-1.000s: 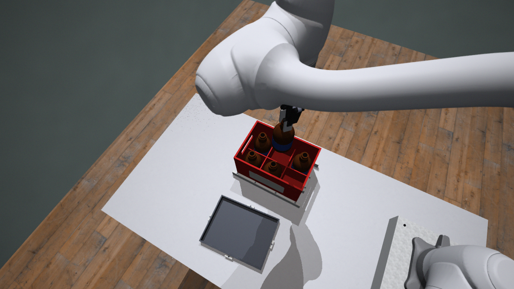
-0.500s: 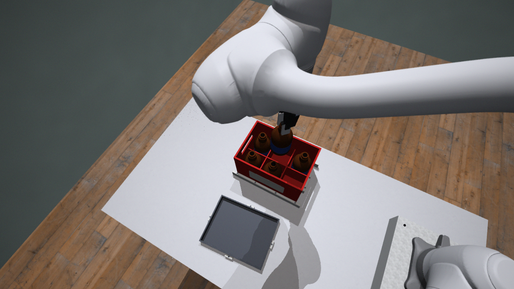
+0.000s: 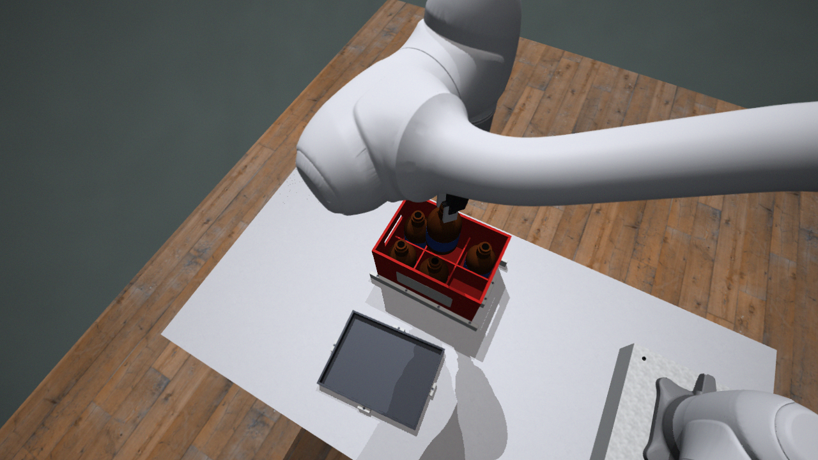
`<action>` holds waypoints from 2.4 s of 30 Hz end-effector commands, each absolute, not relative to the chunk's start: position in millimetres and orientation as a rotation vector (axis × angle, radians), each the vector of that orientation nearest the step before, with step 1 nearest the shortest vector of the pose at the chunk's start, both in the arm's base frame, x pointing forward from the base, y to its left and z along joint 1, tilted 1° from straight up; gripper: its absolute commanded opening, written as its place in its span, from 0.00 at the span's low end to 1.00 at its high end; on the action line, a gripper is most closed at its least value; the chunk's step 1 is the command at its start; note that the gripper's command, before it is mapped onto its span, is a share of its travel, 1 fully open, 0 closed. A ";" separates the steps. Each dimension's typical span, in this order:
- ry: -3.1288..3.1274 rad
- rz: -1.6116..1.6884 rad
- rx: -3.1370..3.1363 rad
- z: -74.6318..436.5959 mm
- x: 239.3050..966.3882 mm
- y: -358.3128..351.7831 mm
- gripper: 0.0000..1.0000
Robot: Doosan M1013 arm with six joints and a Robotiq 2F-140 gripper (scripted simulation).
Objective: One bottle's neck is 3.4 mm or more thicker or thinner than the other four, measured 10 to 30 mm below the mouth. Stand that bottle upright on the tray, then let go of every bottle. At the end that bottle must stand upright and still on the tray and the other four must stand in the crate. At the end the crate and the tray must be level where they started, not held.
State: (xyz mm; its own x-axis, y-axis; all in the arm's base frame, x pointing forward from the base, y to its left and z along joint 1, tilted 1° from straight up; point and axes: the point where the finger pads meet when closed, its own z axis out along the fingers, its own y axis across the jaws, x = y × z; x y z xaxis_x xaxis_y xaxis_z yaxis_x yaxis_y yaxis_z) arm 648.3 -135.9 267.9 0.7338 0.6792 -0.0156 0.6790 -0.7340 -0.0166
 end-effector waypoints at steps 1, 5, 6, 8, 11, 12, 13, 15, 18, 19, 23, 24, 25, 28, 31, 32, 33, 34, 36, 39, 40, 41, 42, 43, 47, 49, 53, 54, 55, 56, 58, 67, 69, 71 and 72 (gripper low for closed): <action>-1.142 0.032 -2.916 268.0 648.5 -133.5 0.00; -1.142 0.032 -2.916 268.0 649.0 -126.7 0.00; -1.142 0.032 -2.916 268.0 649.1 -124.9 0.00; -1.142 0.032 -2.916 268.0 649.3 -121.3 0.00; -1.142 0.032 -2.916 268.0 649.7 -115.7 0.00; -1.142 0.032 -2.916 268.0 649.8 -113.8 0.00; -1.142 0.032 -2.916 268.0 650.0 -111.9 0.00; -1.142 0.032 -2.916 268.0 650.2 -107.9 0.00; -1.142 0.032 -2.916 268.0 650.4 -105.9 0.00; -1.142 0.032 -2.916 268.0 650.5 -103.9 0.00; -1.142 0.032 -2.916 268.0 651.1 -95.7 0.00; -1.142 0.032 -2.916 268.0 651.2 -93.5 0.00; -1.142 0.032 -2.916 268.0 651.4 -91.4 0.00; -1.142 0.032 -2.916 268.0 651.8 -84.9 0.00; -1.142 0.032 -2.916 268.0 652.3 -78.3 0.00; -1.142 0.032 -2.916 268.0 652.4 -76.0 0.00; -1.142 0.032 -2.916 268.0 652.4 -76.0 0.00; -1.142 0.032 -2.916 268.0 652.4 -76.0 0.00; -1.142 0.032 -2.916 268.0 652.7 -71.5 0.00; -1.142 0.032 -2.916 268.0 653.2 -64.6 0.00; -1.142 0.032 -2.916 268.0 653.4 -62.3 0.00; -1.142 0.032 -2.916 268.0 653.5 -59.9 0.00; -1.142 0.032 -2.916 268.0 653.7 -57.6 0.00; -1.142 0.032 -2.916 268.0 653.8 -55.2 0.00; -1.142 0.032 -2.916 268.0 654.5 -45.7 0.00; -1.142 0.032 -2.916 268.0 654.8 -40.9 0.00; -1.142 0.032 -2.916 268.0 655.2 -36.1 0.00; -1.142 0.032 -2.916 268.0 655.3 -33.7 0.00; -1.142 0.032 -2.916 268.0 655.5 -31.3 0.00; -1.142 0.032 -2.916 268.0 655.7 -28.8 0.00; -1.142 0.032 -2.916 268.0 656.0 -24.0 0.00; -1.142 0.032 -2.916 268.0 657.3 -4.5 0.00; -1.142 0.032 -2.916 268.0 657.5 -2.0 0.00; -1.142 0.032 -2.916 268.0 657.8 2.8 0.00; -1.142 0.032 -2.916 268.0 658.0 5.3 0.00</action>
State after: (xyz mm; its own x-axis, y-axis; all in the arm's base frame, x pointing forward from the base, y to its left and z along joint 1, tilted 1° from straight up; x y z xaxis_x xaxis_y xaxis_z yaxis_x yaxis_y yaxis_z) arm 657.7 0.7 267.9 0.7336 0.6794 -0.0156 0.6792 -0.7338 -0.0166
